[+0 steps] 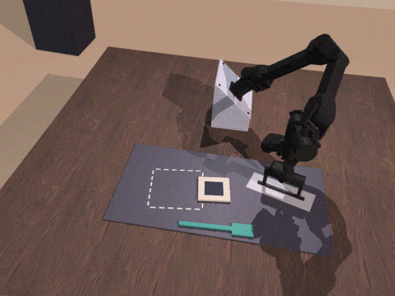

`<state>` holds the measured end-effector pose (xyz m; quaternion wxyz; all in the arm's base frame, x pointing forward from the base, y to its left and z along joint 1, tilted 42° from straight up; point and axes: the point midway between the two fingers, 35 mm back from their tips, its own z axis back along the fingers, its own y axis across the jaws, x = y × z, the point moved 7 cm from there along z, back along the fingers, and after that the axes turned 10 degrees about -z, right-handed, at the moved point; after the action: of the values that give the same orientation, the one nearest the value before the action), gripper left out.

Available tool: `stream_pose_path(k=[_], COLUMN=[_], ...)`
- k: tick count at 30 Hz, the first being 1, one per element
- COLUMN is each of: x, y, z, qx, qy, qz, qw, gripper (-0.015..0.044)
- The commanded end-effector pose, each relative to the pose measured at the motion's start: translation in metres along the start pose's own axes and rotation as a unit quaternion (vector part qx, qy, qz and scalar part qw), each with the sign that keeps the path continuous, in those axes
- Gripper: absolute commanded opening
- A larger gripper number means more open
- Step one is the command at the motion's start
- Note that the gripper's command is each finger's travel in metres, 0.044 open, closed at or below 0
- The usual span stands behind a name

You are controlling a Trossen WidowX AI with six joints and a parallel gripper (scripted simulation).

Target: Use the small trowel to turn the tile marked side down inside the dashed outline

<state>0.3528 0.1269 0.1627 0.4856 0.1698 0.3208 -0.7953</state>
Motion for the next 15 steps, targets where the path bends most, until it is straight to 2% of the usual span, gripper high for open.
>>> stream_pose_path(k=[1,5,11,12,15], x=[0.000,0.001,0.002,0.003,0.003], y=[0.000,-0.003,-0.003,-0.001,-0.001], z=[0.002,0.042,0.045,0.046,0.056], qx=[-0.001,-0.001,-0.001,0.002,0.002], qy=[-0.001,0.000,0.000,0.000,0.000], qz=[-0.004,-0.004,-0.004,-0.009,-0.009], qw=[1.000,1.000,1.000,1.000,1.000], gripper=[0.0270,0.0270,0.0270,0.0296,0.0300])
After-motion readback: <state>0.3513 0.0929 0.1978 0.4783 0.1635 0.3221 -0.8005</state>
